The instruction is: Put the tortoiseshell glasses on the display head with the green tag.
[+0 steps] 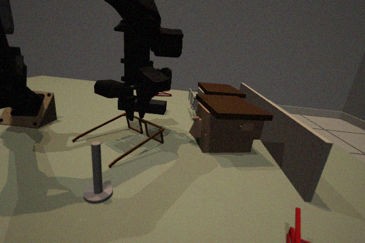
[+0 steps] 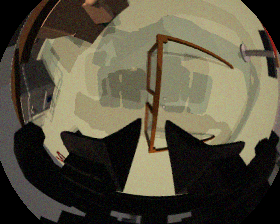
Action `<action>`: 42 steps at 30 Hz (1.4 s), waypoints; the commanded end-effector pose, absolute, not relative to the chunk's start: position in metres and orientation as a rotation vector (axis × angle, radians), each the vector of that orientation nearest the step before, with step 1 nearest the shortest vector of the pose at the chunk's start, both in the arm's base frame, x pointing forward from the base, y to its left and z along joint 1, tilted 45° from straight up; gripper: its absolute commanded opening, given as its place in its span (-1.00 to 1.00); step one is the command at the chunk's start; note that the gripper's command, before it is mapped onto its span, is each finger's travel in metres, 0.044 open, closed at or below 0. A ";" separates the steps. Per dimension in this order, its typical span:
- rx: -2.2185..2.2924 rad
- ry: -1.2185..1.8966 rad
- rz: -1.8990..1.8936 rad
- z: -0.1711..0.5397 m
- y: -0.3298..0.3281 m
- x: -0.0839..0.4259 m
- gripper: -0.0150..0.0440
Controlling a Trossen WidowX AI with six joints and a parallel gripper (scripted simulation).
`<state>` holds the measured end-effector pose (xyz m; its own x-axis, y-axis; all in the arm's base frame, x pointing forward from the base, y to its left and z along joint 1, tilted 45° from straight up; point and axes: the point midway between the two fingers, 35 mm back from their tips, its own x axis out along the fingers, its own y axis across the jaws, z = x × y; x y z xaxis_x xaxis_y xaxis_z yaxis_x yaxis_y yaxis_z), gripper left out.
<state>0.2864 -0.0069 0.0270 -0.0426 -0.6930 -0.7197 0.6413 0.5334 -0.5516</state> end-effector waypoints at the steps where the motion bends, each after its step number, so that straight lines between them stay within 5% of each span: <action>1: -0.067 1.206 -1.083 0.021 -0.013 0.283 -0.02; 13: -0.068 1.205 -1.084 0.014 -0.021 0.282 -0.02; 31: -0.055 1.201 -1.082 0.016 -0.019 0.284 -0.49; 42: -0.055 1.204 -1.079 0.031 -0.002 0.288 -0.49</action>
